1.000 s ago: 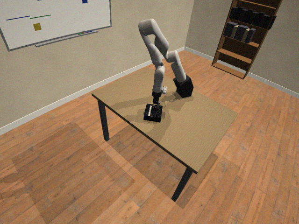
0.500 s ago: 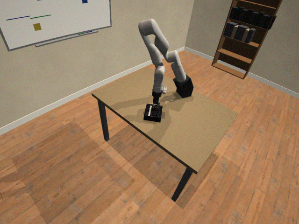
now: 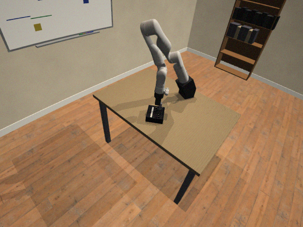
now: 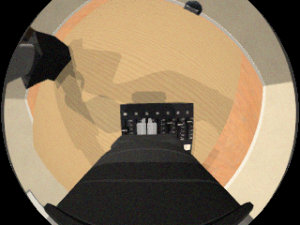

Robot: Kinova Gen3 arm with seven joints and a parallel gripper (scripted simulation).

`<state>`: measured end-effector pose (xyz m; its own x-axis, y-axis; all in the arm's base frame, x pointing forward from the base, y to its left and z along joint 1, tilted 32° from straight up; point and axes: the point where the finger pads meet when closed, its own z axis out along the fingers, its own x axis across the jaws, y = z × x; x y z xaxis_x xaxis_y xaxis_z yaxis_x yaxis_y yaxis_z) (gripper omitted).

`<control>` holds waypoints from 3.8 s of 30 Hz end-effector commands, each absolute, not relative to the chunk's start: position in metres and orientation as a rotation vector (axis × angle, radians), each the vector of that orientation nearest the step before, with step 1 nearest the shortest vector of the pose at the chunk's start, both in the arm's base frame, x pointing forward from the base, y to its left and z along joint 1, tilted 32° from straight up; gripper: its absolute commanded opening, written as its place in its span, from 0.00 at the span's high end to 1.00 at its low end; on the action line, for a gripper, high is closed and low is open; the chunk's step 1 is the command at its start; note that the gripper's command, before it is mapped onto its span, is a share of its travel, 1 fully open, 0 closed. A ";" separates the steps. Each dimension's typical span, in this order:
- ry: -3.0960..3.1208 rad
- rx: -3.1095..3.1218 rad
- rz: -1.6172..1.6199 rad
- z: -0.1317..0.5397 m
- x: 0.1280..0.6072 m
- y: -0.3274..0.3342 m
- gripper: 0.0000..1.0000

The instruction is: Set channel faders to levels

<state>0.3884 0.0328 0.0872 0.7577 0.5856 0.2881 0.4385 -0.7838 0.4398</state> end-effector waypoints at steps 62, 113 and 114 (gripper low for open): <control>0.787 2.609 0.593 0.082 0.398 0.023 1.00; 0.787 2.609 0.593 0.085 0.401 0.018 1.00; 0.787 2.609 0.593 0.085 0.401 0.017 1.00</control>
<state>0.3999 0.0185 0.0835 0.7576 0.5869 0.2857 0.4417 -0.7832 0.4375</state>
